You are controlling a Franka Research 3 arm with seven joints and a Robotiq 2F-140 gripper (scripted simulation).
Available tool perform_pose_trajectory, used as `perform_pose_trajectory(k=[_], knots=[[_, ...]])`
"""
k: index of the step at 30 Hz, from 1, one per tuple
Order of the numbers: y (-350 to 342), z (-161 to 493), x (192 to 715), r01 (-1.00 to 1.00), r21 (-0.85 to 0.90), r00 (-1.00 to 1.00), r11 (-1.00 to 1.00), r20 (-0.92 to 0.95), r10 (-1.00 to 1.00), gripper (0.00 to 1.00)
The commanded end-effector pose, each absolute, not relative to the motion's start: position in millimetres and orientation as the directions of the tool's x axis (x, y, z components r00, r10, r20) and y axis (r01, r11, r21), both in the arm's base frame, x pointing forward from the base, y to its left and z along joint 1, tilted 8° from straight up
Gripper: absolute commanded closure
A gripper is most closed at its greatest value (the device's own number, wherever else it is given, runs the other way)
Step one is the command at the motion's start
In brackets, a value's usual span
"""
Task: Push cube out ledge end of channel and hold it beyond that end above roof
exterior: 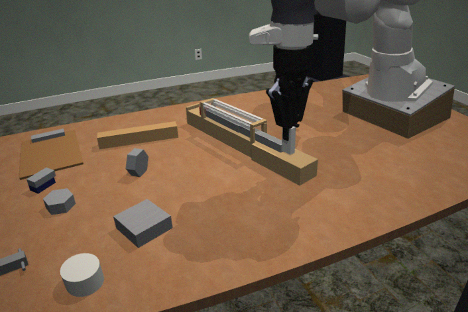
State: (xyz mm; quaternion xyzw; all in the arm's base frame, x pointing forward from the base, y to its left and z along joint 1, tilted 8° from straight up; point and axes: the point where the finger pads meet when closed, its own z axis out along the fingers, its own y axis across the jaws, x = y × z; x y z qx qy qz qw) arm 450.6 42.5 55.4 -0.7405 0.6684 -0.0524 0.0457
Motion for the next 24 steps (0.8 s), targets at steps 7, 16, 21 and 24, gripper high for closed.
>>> perform_pose_trajectory(k=[7,16,21,24], knots=[[31,55,452,-0.984,-0.140,0.109,-0.110,0.016,-0.994,1.00],[24,56,453,-0.984,-0.140,0.109,-0.110,0.016,-0.994,1.00],[20,56,454,-0.984,-0.140,0.109,-0.110,0.016,-0.994,1.00],[17,56,454,-0.984,-0.140,0.109,-0.110,0.016,-0.994,1.00]])
